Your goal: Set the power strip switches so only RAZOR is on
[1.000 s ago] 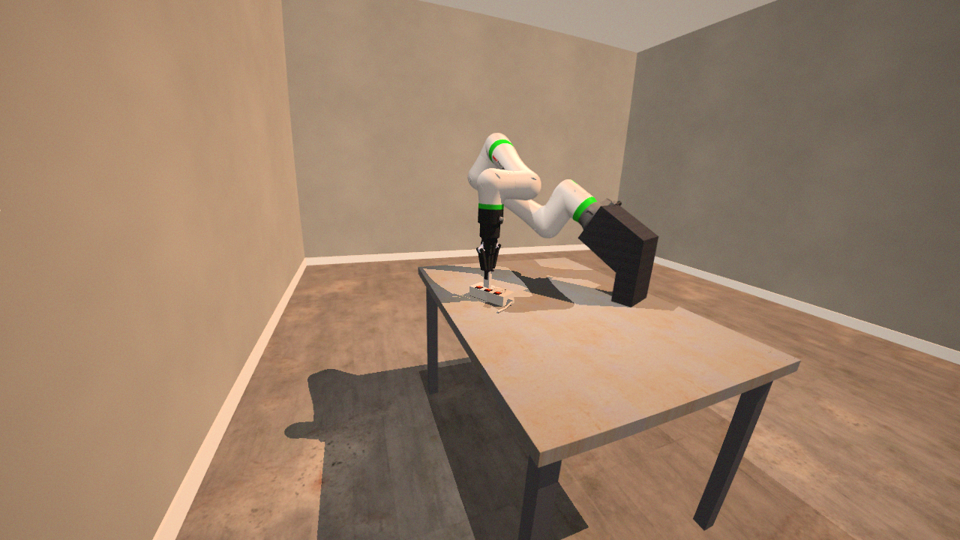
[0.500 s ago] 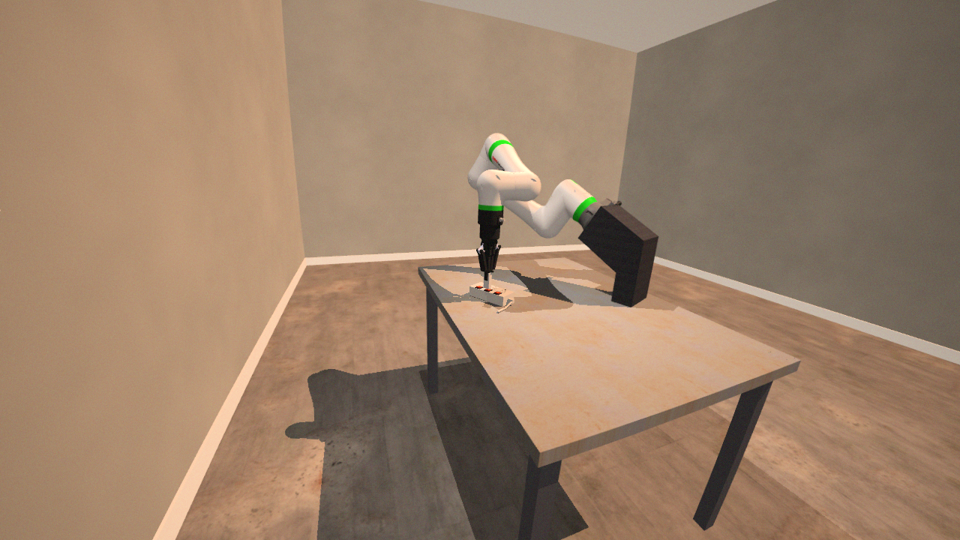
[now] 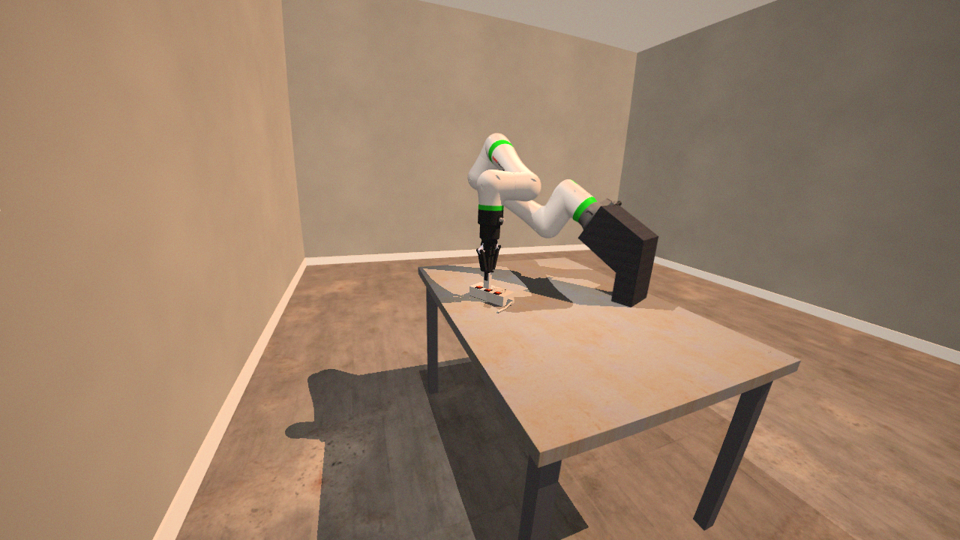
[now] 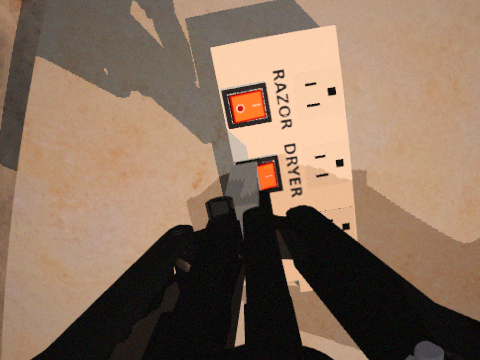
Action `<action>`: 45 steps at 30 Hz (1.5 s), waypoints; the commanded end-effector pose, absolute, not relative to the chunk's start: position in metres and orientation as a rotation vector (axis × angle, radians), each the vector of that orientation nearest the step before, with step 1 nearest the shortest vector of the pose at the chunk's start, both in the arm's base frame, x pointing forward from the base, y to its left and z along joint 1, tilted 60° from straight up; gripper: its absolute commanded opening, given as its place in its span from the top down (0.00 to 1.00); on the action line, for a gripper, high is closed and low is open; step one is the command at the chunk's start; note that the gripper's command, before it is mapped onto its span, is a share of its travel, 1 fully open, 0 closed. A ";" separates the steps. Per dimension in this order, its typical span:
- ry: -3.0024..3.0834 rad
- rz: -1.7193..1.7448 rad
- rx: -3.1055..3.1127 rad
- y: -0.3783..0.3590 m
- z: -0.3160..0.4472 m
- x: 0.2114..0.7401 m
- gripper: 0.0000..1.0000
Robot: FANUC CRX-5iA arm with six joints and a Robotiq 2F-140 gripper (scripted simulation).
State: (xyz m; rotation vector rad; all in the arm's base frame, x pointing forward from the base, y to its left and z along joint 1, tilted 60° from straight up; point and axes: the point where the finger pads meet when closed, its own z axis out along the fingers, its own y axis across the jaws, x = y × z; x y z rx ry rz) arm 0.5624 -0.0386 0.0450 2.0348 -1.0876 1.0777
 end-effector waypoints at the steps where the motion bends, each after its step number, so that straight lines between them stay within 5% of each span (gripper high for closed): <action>1: -1.088 1.078 2.035 -0.038 0.045 0.562 1.00; 45: -1.088 1.078 2.035 -0.043 0.042 0.565 1.00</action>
